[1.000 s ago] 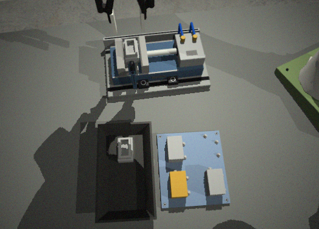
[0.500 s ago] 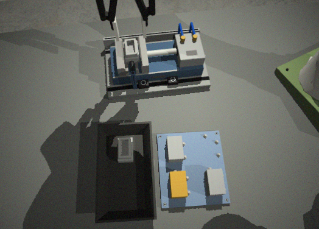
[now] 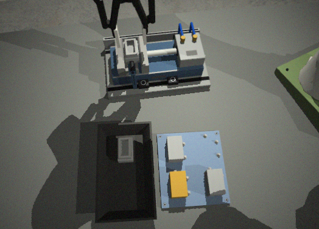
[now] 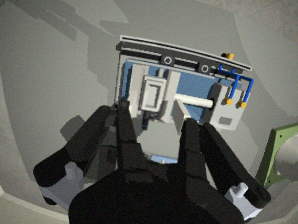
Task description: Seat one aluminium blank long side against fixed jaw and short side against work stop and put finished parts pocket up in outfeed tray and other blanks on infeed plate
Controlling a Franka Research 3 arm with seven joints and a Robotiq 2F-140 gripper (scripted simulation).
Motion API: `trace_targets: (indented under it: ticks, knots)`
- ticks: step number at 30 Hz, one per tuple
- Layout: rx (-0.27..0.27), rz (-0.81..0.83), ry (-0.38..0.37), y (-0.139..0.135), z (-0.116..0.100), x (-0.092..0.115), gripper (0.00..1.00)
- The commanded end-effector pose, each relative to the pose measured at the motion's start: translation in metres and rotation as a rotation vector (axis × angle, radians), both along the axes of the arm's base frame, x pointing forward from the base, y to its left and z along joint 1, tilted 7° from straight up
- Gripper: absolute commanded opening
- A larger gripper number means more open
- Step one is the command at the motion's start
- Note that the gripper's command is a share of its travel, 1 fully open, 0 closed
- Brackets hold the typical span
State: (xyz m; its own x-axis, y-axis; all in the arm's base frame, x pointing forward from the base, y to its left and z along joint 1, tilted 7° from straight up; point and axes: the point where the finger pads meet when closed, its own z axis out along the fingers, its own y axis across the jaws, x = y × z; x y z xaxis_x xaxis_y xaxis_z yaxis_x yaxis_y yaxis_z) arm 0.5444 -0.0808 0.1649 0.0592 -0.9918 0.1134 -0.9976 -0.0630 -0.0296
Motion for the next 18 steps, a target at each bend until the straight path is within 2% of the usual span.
trace_targets:
  ticks: [1, 18]
  knots:
    - [-0.004, 0.003, -0.011, -0.0028, -0.0033, 0.0036, 0.40]
    - [-0.004, 0.003, -0.011, -0.0039, -0.0126, 0.0042, 0.40]
